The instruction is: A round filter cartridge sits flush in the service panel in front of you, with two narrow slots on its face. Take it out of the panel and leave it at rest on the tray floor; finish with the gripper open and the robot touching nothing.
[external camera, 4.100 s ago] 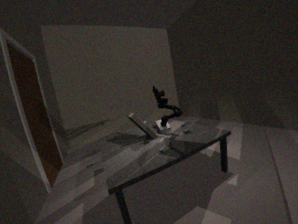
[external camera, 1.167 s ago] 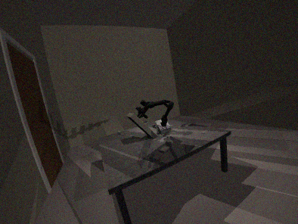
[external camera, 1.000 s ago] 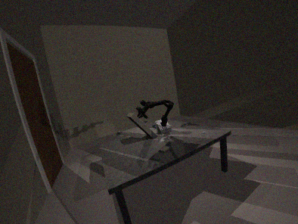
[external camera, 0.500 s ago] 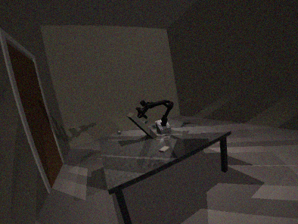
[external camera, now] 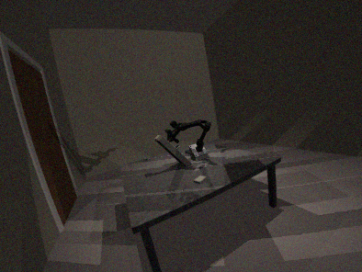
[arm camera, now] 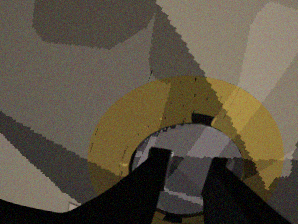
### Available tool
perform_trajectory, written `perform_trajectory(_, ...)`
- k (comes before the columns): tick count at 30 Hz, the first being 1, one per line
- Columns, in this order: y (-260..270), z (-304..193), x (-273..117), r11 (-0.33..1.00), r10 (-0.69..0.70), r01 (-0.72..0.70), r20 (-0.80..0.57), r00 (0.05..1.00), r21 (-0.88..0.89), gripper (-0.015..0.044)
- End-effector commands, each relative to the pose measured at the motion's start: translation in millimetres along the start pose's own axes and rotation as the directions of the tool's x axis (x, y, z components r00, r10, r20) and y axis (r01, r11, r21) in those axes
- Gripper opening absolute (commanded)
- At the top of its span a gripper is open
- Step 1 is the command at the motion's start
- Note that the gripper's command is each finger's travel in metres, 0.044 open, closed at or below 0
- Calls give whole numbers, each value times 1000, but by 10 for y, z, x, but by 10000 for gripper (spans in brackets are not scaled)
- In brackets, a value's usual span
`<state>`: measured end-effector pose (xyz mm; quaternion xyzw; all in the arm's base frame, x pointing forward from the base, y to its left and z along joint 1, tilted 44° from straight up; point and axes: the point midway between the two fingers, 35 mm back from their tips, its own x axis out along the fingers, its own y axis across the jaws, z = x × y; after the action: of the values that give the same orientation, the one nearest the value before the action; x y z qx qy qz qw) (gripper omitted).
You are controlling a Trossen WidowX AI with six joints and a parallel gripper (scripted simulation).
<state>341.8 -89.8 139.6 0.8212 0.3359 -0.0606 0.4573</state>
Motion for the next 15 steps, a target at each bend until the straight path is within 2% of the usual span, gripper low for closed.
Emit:
perform_trajectory(1,1,7,27,1000,-2,2,7,1000,-1,90)
perform_trajectory(10,1,7,52,1000,-2,2,7,1000,-1,90)
perform_trajectory(15,0,3,25,1000,1,-1,-1,1000,2,57)
